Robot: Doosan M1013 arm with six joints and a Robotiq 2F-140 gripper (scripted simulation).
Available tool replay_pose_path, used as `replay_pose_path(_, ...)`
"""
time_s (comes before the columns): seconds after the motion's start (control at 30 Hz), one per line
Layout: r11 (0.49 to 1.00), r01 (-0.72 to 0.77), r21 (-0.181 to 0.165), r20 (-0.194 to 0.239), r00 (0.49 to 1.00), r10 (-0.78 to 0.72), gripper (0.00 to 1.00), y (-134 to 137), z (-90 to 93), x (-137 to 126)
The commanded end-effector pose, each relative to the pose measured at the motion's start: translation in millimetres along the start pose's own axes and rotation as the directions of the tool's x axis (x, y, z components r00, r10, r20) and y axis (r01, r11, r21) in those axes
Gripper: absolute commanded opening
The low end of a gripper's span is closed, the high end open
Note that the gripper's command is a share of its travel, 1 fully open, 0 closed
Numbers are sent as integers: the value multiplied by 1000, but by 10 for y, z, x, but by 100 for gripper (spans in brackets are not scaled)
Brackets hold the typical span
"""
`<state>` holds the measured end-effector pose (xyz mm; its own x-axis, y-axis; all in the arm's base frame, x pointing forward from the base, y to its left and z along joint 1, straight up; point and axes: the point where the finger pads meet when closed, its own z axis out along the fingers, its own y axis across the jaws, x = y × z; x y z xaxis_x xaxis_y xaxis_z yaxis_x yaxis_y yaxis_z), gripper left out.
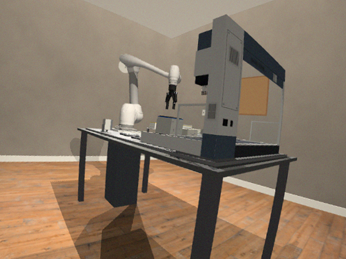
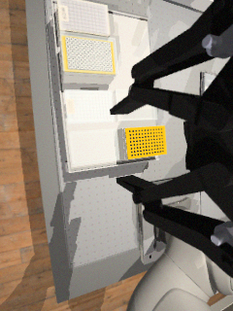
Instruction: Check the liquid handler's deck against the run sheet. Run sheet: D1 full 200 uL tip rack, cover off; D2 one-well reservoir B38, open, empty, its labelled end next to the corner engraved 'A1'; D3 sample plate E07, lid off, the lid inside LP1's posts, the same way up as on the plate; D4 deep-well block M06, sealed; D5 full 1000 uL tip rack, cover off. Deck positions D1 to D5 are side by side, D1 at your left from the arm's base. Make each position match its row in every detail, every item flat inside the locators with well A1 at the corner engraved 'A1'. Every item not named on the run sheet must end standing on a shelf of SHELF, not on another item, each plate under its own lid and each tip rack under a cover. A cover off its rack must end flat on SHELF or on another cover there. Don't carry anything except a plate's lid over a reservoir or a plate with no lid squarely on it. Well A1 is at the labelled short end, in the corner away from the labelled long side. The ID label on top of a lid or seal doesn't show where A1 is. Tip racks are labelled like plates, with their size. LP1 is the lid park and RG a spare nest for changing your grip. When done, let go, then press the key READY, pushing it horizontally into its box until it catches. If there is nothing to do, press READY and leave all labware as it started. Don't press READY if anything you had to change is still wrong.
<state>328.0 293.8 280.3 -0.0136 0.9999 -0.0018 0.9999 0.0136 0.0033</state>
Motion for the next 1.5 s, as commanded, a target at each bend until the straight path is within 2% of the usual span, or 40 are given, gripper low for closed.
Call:
replay_pose_path(0.0,1000,0,0,-1,1000,0,67,2,32,2)
replay_pose_path(1.47,1000,0,0,-1,1000,0,67,2,666,3)
